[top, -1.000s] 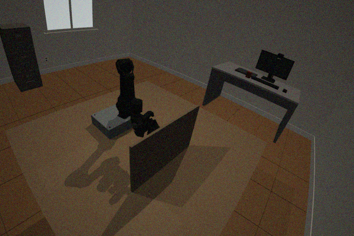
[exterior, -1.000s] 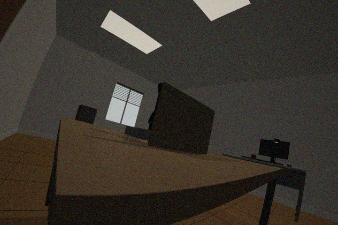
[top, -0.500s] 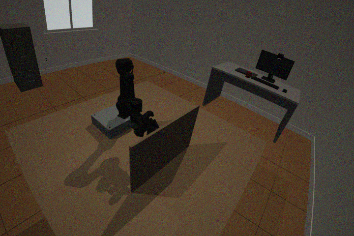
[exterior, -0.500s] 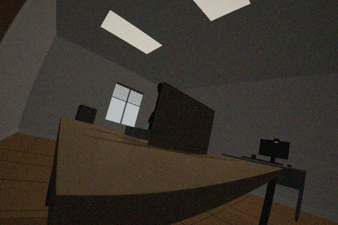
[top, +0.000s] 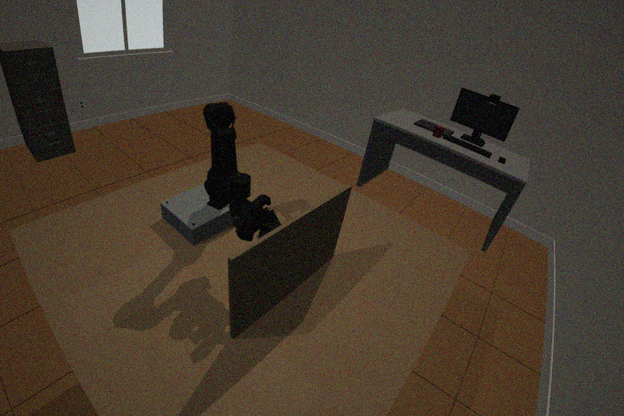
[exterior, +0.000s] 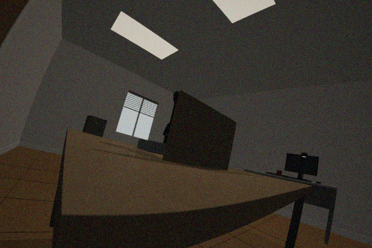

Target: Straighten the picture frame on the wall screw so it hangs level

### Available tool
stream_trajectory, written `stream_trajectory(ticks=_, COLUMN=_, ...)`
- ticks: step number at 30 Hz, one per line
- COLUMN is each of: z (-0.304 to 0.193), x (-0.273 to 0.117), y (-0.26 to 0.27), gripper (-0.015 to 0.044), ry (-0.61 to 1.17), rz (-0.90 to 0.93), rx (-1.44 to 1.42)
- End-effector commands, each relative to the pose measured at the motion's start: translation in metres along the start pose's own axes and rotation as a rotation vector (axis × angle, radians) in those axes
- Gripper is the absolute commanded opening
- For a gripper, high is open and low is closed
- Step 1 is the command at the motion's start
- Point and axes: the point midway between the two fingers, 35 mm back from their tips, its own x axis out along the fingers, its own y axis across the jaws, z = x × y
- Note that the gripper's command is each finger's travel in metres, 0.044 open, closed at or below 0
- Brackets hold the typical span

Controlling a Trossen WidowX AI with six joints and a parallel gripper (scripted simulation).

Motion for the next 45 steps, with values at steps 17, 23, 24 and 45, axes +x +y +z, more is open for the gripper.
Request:
stream_trajectory(ticks=17, z=-0.0023, x=0.0001, y=0.0037, gripper=0.0, ry=0.009, rz=0.017, rx=-0.003)
stream_trajectory(ticks=23, z=-0.003, x=0.0001, y=0.0047, gripper=0.0, ry=0.009, rz=0.017, rx=-0.003)
stream_trajectory(ticks=24, z=-0.0032, x=0.0001, y=0.0048, gripper=0.0, ry=0.009, rz=0.017, rx=-0.003)
stream_trajectory(ticks=45, z=-0.0058, x=0.0001, y=0.0048, gripper=0.0, ry=0.009, rz=0.017, rx=-0.003)
